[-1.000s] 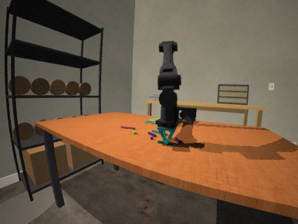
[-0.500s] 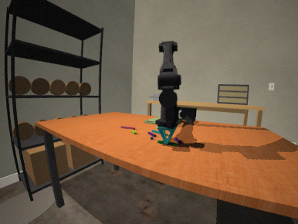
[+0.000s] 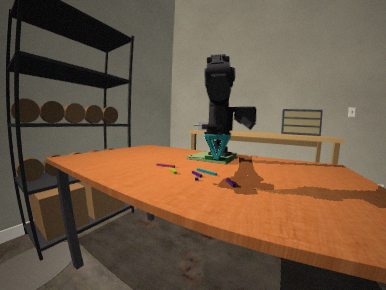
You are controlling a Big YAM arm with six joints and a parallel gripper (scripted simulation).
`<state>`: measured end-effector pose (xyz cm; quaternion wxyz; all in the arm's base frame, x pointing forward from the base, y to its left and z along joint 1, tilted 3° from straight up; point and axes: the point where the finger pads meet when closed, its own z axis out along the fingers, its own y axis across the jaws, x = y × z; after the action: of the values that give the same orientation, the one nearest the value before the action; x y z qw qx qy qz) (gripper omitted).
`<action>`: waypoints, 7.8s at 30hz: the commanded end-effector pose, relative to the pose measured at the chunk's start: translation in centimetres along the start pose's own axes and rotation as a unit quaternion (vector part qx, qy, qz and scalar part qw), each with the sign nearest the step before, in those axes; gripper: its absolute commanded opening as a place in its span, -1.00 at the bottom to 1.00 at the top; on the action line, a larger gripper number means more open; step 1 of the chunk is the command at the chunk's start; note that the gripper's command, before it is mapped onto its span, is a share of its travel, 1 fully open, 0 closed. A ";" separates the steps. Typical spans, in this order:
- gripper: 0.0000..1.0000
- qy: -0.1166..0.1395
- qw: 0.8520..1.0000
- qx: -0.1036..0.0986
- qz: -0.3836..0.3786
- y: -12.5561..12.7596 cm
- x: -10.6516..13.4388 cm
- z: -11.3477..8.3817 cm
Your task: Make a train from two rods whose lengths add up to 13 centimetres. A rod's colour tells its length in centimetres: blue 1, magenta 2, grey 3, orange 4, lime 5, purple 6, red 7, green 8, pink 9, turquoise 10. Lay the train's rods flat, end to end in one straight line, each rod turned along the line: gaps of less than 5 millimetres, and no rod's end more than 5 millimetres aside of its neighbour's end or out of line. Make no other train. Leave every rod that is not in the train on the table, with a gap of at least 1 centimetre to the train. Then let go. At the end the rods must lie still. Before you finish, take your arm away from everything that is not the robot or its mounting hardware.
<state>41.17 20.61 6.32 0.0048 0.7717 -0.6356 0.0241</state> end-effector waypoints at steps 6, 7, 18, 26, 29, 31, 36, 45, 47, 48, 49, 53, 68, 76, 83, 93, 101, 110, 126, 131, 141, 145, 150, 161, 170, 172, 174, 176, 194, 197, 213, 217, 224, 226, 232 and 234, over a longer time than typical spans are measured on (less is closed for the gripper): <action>-0.91 0.003 1.000 -0.013 0.000 0.7 -0.1 -1.7; -0.91 0.005 1.000 -0.020 0.000 0.9 -0.1 -1.1; -0.91 0.000 0.998 0.003 0.056 0.4 2.8 -2.5; -0.91 0.003 0.988 -0.003 0.155 1.1 7.4 -2.6; -0.91 0.002 0.977 0.005 0.213 1.2 9.9 -2.6; -0.91 0.003 0.977 0.002 0.212 0.4 9.9 -2.2; -0.91 0.004 0.964 -0.001 0.265 2.1 12.3 -2.6; -0.91 0.004 0.937 0.006 0.350 2.2 16.1 -2.5; -0.91 0.004 0.937 0.006 0.350 2.2 16.1 -2.5; -0.91 0.005 0.941 0.001 0.339 1.9 15.1 -2.2; -0.91 0.004 0.941 0.001 0.339 1.9 15.1 -2.3; -0.91 0.004 0.939 0.004 0.344 1.9 15.5 -2.5; -0.91 0.008 0.939 -0.009 0.343 3.0 15.9 0.4; -0.91 0.008 0.941 -0.009 0.339 3.2 15.9 3.8; -0.91 0.008 0.942 -0.008 0.336 3.2 15.6 5.8; -0.91 0.007 0.941 -0.007 0.339 3.1 15.9 7.6; -0.91 0.005 0.941 0.001 0.340 2.6 15.9 6.7; -0.91 0.005 0.941 0.001 0.340 2.6 15.9 6.7; -0.91 0.005 0.941 0.001 0.340 2.6 15.9 6.7; -0.91 0.005 0.941 0.001 0.340 2.6 15.9 6.7; -0.91 0.005 0.941 0.000 0.339 2.9 15.7 6.8; -0.91 0.005 0.941 -0.001 0.339 3.0 15.6 6.8; -0.91 0.006 0.941 -0.001 0.339 3.0 15.6 6.8; -0.91 0.006 0.941 -0.001 0.339 3.0 15.6 6.8; -0.91 0.006 0.941 -0.001 0.339 3.0 15.6 6.8; -0.91 0.005 0.941 0.000 0.339 3.0 15.6 6.7; -0.91 0.005 0.941 0.001 0.339 2.9 15.5 6.7; -0.91 0.005 0.941 0.001 0.339 2.9 15.5 6.7; -0.91 0.004 0.941 0.003 0.339 2.9 15.3 6.6; -0.91 0.004 0.941 0.003 0.339 2.9 15.3 6.6; -0.91 0.004 0.941 0.003 0.339 2.8 15.2 6.5; -0.91 0.004 0.941 0.003 0.339 2.7 15.1 6.5; -0.91 0.004 0.941 0.004 0.339 2.6 15.1 6.5; -0.91 0.004 0.941 0.004 0.339 2.6 15.1 6.5; -0.91 0.004 0.941 0.004 0.339 2.6 15.1 6.5; -0.91 0.004 0.941 0.004 0.339 2.6 15.1 6.5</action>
<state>40.69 4.41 -0.56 0.0140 0.5103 -0.8596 0.0236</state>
